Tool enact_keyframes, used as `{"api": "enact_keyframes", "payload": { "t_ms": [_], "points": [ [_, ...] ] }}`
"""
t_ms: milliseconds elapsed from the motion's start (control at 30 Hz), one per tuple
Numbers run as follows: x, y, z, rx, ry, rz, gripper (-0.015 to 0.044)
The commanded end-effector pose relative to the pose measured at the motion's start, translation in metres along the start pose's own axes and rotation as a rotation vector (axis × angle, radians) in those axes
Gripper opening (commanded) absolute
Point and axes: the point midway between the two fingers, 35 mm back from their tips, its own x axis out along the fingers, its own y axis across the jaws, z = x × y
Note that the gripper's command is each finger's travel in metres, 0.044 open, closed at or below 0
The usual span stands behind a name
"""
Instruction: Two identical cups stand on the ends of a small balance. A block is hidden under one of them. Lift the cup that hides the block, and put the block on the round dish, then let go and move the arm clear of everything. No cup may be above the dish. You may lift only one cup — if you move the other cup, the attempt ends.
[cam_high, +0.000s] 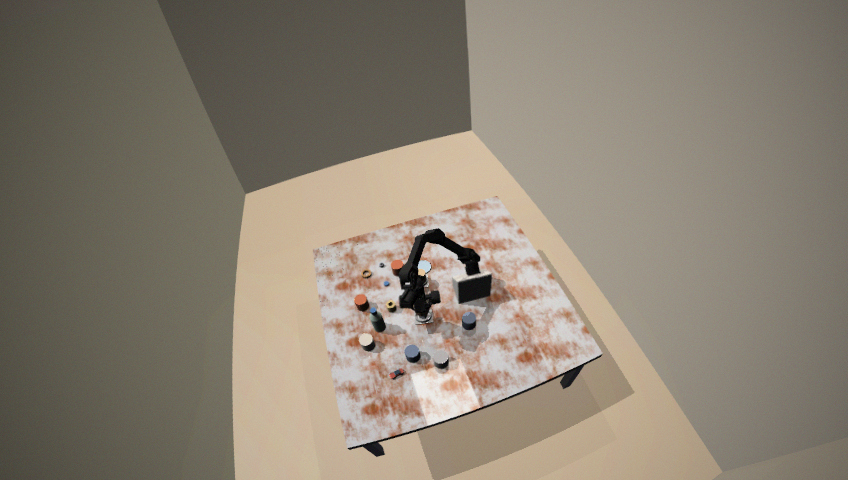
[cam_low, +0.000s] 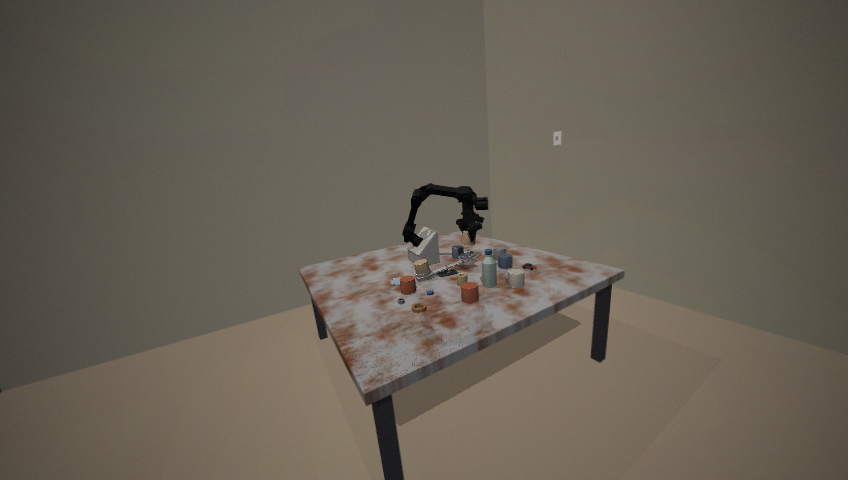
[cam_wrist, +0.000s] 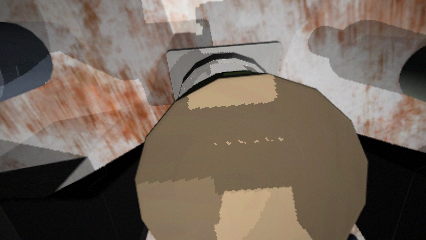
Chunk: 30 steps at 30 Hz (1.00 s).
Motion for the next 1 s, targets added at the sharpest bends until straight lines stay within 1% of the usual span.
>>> {"api": "enact_keyframes", "payload": {
  "t_ms": [0,167,200,967],
  "points": [
    [-0.0093,0.0002,0.0014,0.008,-0.011,-0.003,0.0000],
    [-0.0146,0.0011,0.0006,0.008,-0.010,-0.003,0.0000],
    [-0.0077,0.0011,-0.0009,0.000,0.000,0.000,0.0000],
    [-0.0077,0.0011,-0.0009,0.000,0.000,0.000,0.0000]
  ]
}}
